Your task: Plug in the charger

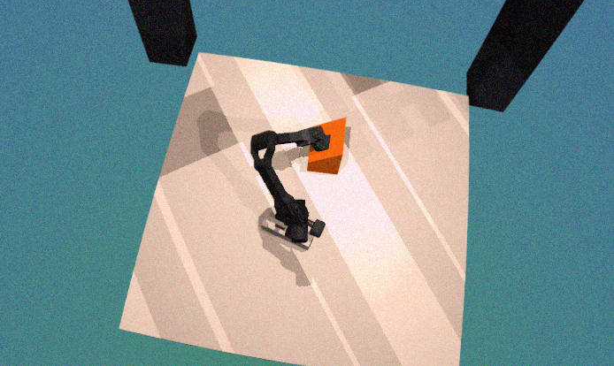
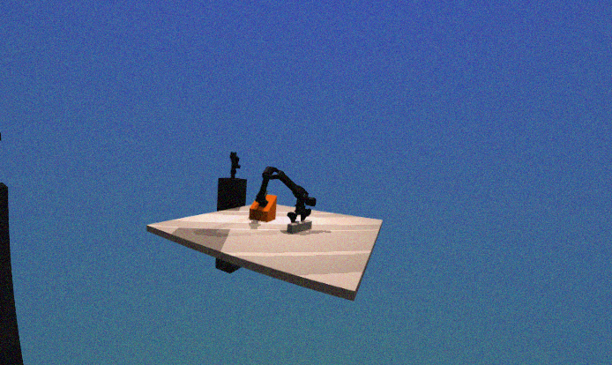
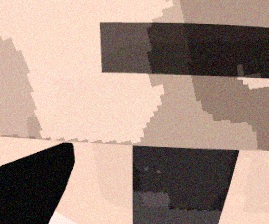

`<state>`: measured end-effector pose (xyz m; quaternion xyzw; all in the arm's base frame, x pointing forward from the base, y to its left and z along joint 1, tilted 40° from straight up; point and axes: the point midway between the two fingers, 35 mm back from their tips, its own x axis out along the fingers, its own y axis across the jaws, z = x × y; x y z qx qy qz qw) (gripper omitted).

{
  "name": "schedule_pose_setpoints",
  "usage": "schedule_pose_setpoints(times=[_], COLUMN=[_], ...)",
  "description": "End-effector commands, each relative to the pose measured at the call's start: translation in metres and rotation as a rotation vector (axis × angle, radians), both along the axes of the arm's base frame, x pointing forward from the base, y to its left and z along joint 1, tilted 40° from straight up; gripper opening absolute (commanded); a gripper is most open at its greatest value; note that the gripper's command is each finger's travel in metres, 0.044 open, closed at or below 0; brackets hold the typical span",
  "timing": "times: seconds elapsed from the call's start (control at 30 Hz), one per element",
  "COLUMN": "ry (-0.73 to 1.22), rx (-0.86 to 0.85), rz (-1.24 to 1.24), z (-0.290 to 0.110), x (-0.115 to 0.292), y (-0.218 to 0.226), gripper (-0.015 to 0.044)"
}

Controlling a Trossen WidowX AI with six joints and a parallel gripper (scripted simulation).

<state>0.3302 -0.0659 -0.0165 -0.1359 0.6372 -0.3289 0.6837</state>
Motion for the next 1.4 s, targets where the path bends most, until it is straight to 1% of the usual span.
schedule_pose_setpoints(times=[0.0,0.8,1.37], ry=[-0.007,-0.020,-0.020], rx=[-0.004,-0.007,-0.006], rz=[-0.001,0.003,0.003], z=[0.000,-0.001,-0.006], x=[-0.002,-0.008,-0.026], y=[0.000,0.001,0.006], gripper=[0.0440,0.0440,0.0440])
